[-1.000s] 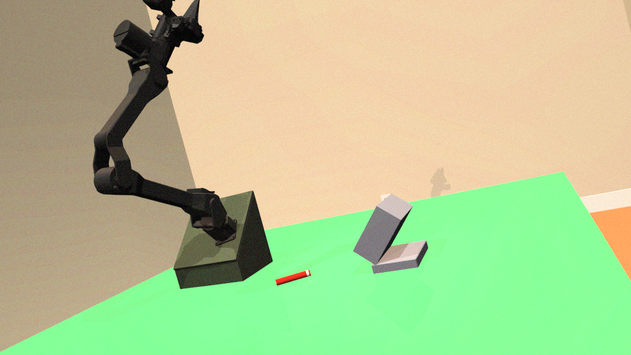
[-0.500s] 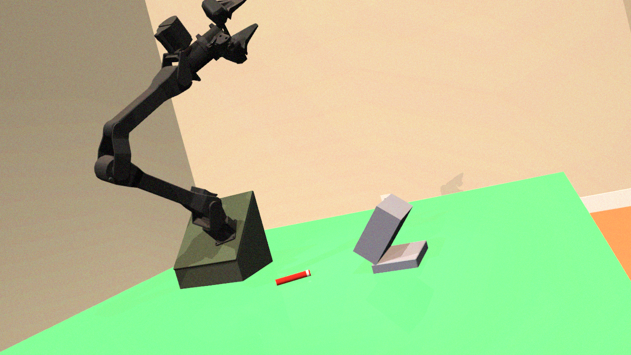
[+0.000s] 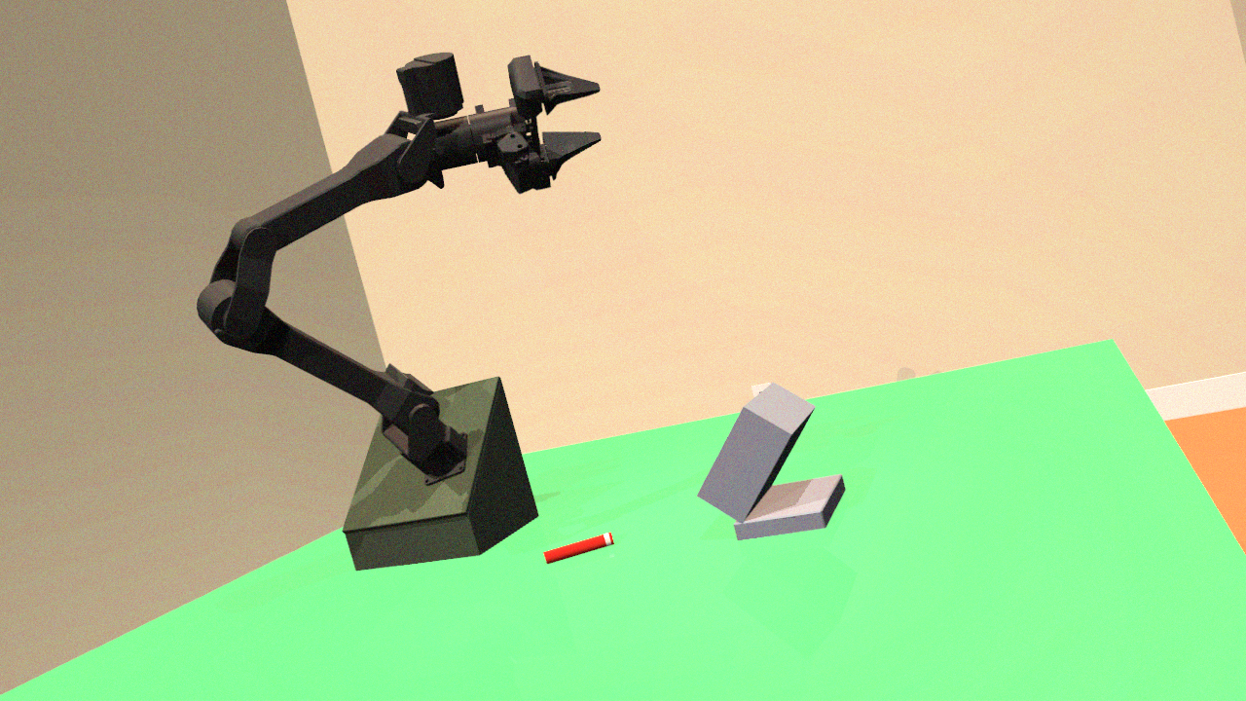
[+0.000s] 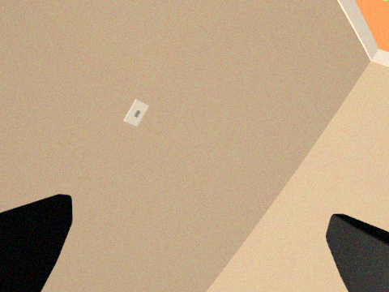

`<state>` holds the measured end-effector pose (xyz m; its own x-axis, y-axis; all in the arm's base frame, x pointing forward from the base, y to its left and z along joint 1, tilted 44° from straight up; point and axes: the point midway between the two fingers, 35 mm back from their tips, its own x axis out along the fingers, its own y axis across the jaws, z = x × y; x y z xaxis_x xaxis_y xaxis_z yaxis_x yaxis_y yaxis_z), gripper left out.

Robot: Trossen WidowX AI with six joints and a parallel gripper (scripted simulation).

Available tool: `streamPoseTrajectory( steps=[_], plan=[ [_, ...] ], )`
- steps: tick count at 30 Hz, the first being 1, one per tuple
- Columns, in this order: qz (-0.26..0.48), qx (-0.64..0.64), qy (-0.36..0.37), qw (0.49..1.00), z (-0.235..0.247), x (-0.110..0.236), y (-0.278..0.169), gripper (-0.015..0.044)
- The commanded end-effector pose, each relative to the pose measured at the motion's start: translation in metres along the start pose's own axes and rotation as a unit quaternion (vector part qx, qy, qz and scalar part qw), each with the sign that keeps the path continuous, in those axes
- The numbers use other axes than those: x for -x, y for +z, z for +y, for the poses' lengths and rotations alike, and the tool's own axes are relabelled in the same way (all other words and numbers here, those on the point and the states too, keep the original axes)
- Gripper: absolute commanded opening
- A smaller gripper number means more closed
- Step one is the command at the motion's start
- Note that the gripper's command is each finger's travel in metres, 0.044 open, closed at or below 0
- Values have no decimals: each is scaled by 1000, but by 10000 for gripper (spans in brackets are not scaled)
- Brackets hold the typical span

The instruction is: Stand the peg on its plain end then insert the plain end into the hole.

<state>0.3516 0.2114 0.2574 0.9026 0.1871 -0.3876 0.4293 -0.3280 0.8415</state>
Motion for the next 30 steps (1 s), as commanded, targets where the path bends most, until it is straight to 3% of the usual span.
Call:
streamPoseTrajectory(
  steps=[1,15,30],
  plan=[
    [-63,-12,-19,998,-11,-14,36,440],
    [-286,-67,-71,953,-40,-27,169,440],
    [-504,-123,-115,847,-74,14,293,440]
  ],
)
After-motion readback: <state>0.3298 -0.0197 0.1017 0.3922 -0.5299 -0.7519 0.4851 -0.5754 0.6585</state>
